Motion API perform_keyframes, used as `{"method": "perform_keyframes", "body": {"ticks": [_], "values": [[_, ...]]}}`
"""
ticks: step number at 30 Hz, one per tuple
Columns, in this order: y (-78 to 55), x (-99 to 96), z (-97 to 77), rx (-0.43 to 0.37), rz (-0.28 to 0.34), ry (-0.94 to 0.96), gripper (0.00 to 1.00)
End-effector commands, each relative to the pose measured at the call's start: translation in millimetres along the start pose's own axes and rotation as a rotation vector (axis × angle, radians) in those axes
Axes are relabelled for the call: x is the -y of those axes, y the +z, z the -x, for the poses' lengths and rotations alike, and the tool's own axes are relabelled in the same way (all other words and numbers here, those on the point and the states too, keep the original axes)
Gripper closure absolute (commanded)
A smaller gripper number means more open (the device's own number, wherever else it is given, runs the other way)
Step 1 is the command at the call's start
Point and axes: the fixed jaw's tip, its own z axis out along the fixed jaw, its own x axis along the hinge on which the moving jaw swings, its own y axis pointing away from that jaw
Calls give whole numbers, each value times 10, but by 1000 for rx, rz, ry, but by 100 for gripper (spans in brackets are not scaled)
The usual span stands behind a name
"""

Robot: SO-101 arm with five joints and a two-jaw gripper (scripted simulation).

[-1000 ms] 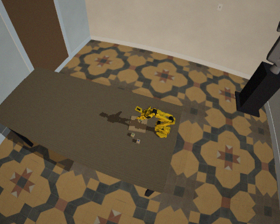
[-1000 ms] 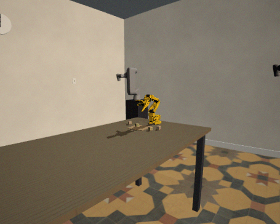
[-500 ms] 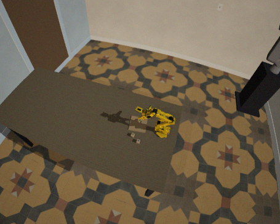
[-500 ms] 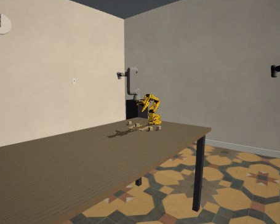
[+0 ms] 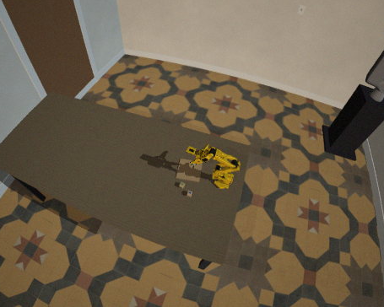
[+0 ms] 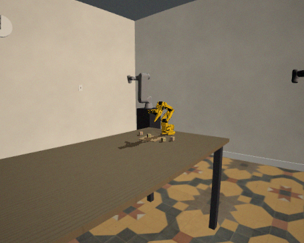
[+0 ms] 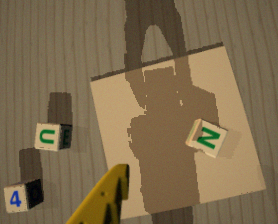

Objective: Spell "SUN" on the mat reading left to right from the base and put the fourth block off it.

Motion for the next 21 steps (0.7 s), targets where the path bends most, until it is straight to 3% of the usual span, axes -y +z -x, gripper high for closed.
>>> {"method": "perform_keyframes", "body": {"ticks": [1, 21], "values": [[-86, -4, 85, 49, 5, -5, 0], [-124, 61, -23, -23, -23, -48, 0]]}}
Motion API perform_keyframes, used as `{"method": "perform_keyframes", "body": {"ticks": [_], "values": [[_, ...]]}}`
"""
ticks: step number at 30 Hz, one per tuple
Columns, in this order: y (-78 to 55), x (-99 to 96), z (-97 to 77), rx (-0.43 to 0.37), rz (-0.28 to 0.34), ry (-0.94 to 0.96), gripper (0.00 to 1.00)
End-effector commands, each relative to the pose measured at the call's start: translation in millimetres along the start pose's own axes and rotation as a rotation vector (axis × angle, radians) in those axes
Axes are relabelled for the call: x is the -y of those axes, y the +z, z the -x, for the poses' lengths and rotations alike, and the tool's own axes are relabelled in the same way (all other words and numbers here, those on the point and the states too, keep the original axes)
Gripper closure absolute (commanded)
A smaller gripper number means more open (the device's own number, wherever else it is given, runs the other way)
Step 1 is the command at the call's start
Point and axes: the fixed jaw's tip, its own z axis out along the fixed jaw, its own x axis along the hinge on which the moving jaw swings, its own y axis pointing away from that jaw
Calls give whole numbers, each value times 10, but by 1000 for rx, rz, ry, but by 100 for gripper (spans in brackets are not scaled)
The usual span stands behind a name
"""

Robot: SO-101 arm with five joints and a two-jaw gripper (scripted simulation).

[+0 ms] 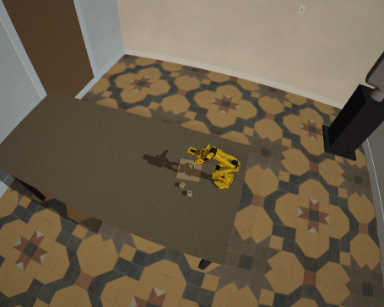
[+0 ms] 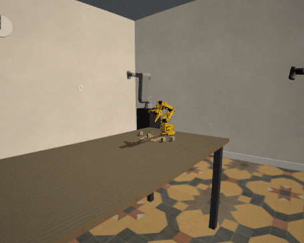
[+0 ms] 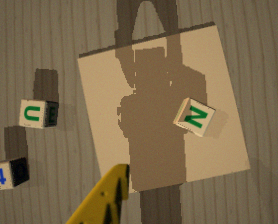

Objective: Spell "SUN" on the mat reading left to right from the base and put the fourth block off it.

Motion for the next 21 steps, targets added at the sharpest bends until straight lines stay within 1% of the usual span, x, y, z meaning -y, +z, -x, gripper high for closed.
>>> {"method": "perform_keyframes", "body": {"ticks": [1, 8, 17, 21], "values": [[-82, 5, 68, 44, 1, -6, 0], [-109, 45, -15, -9, -15, -36, 0], [-116, 54, -35, -22, -18, -44, 0], [-133, 72, -77, -49, -24, -58, 0]]}}
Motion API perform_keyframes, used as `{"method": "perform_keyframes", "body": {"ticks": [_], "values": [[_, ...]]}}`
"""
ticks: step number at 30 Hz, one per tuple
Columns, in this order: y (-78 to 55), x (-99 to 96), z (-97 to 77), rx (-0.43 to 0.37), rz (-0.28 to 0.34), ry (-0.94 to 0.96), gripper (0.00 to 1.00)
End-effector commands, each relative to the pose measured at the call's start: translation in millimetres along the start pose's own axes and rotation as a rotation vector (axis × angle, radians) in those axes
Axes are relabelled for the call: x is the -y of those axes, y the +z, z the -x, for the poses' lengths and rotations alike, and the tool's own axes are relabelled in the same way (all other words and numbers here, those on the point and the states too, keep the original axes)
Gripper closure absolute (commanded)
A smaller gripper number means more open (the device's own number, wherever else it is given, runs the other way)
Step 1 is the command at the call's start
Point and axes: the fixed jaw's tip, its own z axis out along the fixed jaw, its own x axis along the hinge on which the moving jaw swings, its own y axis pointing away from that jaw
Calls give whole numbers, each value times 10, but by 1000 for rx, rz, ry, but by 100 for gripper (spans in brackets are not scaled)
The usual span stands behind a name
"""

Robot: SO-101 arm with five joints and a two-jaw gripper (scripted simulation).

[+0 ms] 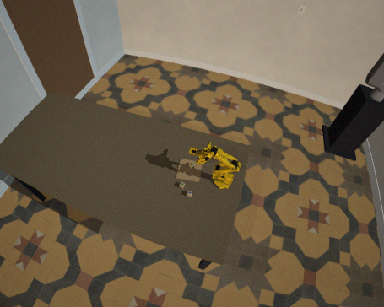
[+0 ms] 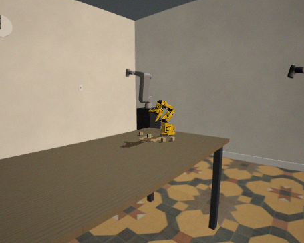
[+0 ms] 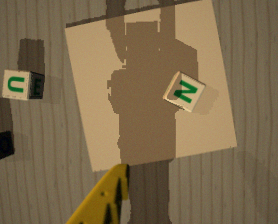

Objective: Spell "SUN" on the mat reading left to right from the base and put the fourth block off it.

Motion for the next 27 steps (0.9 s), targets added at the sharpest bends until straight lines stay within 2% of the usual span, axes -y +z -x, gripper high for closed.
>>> {"method": "perform_keyframes", "body": {"ticks": [1, 27], "values": [[-88, 19, 28, 25, -5, -14, 0], [-129, 59, -97, -50, -17, -55, 0]]}}
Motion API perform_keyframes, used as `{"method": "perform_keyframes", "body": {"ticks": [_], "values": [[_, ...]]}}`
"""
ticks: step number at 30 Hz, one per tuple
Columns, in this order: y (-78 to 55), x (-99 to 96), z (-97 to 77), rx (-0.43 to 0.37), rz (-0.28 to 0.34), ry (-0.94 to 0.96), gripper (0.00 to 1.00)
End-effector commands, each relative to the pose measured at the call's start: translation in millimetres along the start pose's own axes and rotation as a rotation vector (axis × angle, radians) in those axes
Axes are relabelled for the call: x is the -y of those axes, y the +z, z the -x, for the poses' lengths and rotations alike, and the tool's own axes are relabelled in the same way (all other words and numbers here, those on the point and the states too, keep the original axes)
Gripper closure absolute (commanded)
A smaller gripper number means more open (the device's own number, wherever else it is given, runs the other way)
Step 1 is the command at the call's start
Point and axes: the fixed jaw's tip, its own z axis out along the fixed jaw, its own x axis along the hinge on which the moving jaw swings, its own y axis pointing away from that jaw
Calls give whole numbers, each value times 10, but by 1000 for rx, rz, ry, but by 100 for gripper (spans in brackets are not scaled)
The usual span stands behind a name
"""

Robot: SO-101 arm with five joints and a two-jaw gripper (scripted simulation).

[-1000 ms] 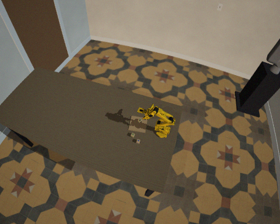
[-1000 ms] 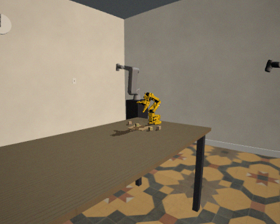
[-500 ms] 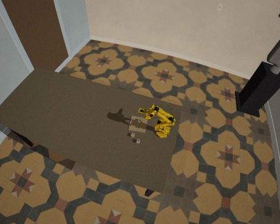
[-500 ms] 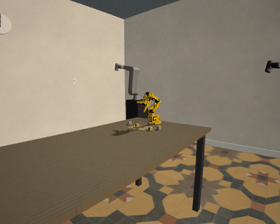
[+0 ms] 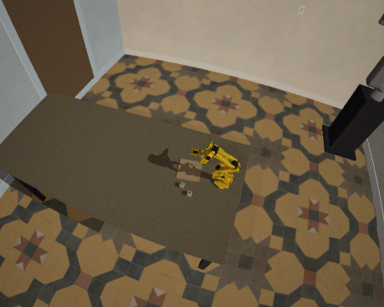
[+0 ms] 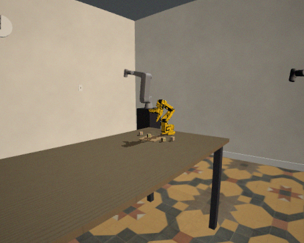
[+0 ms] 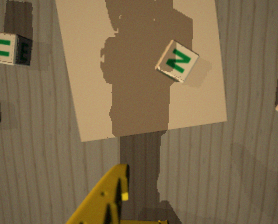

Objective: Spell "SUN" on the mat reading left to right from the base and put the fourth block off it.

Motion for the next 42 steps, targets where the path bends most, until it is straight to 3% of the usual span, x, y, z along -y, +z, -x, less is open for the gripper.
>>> {"method": "perform_keyframes", "body": {"ticks": [1, 8, 17, 25, 32, 34, 42], "values": [[-57, 9, 45, 39, -3, -2, 0], [-49, -46, 68, 23, 14, -33, 3], [-14, -285, 142, -41, 74, -158, 14], [75, -803, 158, -160, 156, -401, 36], [164, -1293, 0, -259, 194, -620, 54], [164, -1293, 0, -259, 194, -620, 54], [224, -1609, -209, -320, 202, -771, 66]]}}
